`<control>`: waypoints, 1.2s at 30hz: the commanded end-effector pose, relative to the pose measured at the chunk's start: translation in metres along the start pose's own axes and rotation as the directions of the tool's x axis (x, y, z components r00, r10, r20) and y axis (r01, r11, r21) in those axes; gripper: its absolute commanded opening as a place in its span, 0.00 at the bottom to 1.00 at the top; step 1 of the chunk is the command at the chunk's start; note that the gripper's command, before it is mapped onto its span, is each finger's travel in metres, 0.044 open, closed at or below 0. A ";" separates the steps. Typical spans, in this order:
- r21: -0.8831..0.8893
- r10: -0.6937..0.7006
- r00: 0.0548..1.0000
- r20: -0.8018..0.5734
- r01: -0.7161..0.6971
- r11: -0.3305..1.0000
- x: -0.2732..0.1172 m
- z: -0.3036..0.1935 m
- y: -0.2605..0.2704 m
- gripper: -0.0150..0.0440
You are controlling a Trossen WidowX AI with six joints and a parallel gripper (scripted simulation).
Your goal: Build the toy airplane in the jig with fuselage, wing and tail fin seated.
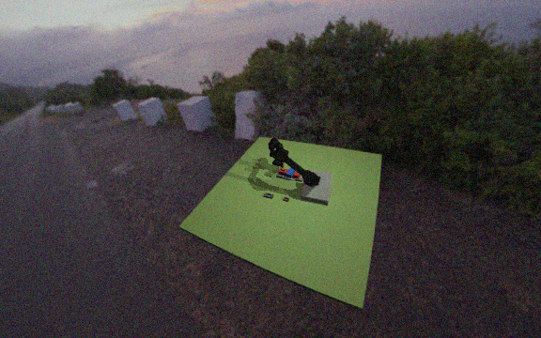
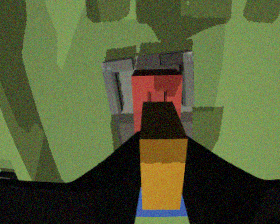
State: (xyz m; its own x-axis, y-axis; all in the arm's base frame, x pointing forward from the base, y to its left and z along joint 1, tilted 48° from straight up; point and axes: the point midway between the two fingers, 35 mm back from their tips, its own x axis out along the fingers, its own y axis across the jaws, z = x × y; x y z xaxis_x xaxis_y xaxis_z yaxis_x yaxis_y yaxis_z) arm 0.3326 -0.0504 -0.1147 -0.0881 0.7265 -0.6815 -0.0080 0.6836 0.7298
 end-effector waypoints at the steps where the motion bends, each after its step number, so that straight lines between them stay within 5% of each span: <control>1: -0.006 -0.003 1.000 -0.001 0.003 1.000 0.001 0.000 -0.002 0.36; 36: -0.006 -0.002 1.000 -0.001 0.002 1.000 0.031 0.001 -0.003 0.36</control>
State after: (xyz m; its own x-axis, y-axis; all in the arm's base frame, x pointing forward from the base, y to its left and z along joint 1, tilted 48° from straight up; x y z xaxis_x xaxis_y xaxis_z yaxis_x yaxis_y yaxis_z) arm 0.3334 -0.0345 -0.1327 -0.0847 0.7197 -0.6890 -0.0255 0.6897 0.7236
